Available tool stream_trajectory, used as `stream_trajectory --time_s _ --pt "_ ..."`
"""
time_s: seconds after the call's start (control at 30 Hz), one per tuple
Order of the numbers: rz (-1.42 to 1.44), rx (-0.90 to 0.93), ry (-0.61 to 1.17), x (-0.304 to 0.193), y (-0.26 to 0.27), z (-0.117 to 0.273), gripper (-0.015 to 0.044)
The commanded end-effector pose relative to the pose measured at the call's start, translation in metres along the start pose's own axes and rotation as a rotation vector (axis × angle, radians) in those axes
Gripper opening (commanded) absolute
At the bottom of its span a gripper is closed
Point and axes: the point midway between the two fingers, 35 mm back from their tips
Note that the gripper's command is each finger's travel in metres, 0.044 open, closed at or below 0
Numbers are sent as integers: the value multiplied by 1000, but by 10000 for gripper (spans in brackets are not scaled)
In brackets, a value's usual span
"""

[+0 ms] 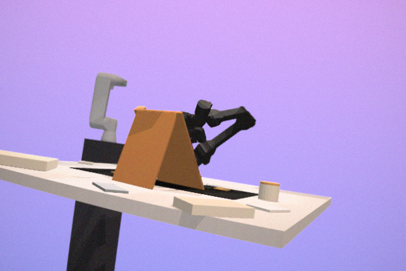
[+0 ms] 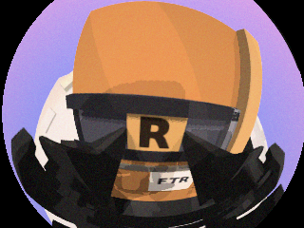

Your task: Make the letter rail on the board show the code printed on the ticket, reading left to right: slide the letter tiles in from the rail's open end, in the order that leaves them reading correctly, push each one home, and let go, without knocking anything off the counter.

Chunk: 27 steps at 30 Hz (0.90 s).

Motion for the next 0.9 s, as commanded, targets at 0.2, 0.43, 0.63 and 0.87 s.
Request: stream_trajectory --time_s 0.2,0.43,0.63,0.87 --pt "4 1 5 -2 -8 0 0" --pt "4 1 5 -2 -13 0 0" --pt "4 0 5 -3 -17 0 0" --pt "5 0 5 -3 -23 0 0"
Point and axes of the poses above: the point midway between the two fingers, 35 mm back from their tips, its own z axis back along the fingers, its own y axis across the jaws, x = y × z, and after that the axes turned 3 degrees about z, right-handed
